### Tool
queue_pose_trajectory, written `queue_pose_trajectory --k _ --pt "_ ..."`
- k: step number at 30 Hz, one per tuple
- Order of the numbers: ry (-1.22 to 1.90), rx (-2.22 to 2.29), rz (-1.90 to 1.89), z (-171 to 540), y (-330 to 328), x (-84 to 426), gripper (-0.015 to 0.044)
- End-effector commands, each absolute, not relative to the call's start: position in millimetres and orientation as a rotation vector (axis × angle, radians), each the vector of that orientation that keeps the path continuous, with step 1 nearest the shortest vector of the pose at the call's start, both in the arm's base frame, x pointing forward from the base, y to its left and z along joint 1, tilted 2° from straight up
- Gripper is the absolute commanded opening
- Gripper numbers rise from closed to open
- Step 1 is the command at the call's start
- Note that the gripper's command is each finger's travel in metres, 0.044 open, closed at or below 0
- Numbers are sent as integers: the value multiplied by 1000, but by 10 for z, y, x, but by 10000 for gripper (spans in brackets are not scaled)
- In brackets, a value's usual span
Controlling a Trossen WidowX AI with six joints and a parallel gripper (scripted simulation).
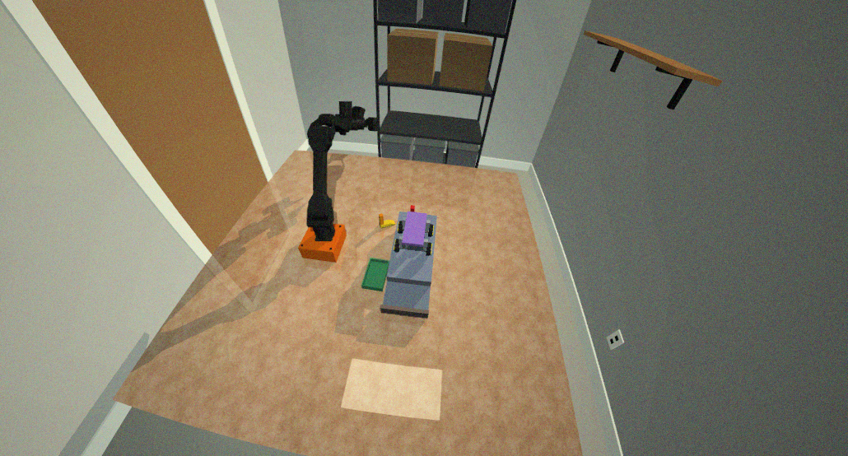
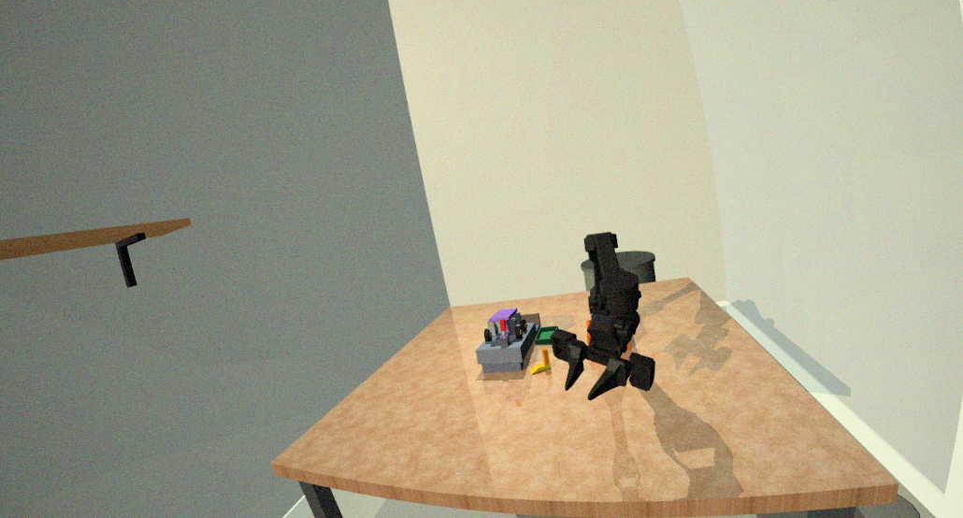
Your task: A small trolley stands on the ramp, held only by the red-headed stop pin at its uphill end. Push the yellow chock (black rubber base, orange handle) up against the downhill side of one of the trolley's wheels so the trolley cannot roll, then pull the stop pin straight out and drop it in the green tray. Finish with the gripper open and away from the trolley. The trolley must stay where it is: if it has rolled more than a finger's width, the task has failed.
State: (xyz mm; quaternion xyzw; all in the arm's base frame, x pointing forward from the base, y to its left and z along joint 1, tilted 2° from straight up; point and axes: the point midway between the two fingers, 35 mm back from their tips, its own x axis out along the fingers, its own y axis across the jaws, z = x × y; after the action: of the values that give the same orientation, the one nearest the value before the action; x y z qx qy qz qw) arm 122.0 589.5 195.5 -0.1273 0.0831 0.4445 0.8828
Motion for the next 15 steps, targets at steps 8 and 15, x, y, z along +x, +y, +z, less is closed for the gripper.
queue_pose_trajectory --k 8,15 --pt "612 -67 660 1603 4796 2370 190" --pt "865 110 410 1390 3919 2773 190"
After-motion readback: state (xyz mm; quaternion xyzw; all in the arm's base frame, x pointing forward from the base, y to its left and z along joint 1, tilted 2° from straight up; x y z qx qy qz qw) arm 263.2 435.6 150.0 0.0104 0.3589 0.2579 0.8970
